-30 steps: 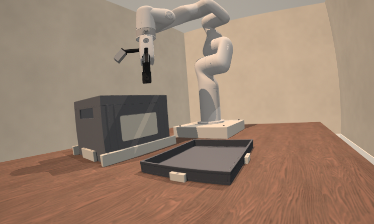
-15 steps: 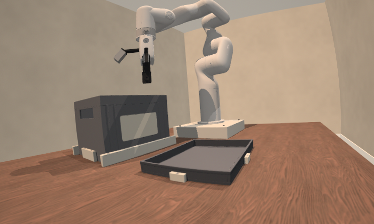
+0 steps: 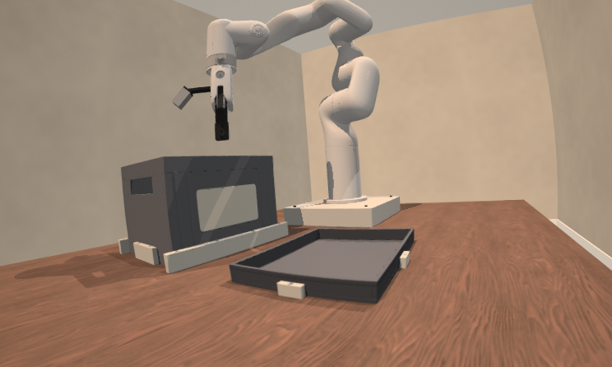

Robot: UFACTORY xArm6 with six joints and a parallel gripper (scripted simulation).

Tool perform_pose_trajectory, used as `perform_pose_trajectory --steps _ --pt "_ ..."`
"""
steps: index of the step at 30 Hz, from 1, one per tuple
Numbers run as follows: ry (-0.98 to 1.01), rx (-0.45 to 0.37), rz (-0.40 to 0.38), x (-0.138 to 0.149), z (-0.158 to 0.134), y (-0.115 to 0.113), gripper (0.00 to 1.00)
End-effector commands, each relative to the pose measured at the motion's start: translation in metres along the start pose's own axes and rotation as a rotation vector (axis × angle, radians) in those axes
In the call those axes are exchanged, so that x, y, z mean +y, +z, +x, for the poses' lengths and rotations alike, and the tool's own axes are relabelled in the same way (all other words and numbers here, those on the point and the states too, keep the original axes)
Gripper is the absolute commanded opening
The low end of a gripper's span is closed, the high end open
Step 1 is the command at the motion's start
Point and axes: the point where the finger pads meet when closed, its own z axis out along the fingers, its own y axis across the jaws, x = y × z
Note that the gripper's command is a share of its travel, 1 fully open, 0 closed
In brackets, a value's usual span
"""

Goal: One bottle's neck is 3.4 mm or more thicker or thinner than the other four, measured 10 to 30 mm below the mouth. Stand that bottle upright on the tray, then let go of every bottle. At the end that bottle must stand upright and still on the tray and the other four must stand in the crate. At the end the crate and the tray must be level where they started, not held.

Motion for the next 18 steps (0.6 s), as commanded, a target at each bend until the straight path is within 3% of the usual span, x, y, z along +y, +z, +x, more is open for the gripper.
perform_pose_trajectory --steps 1,5,6,18 --pt "-0.004 -0.001 0.005 0.0179 0.02 0.0 0.0" --pt "-0.004 -0.001 0.005 0.0185 0.0204 0.0001 0.0" --pt "-0.004 -0.001 0.005 0.0185 0.0204 0.0001 0.65" --pt "-0.004 -0.001 0.005 0.0185 0.0204 0.0001 0.65"
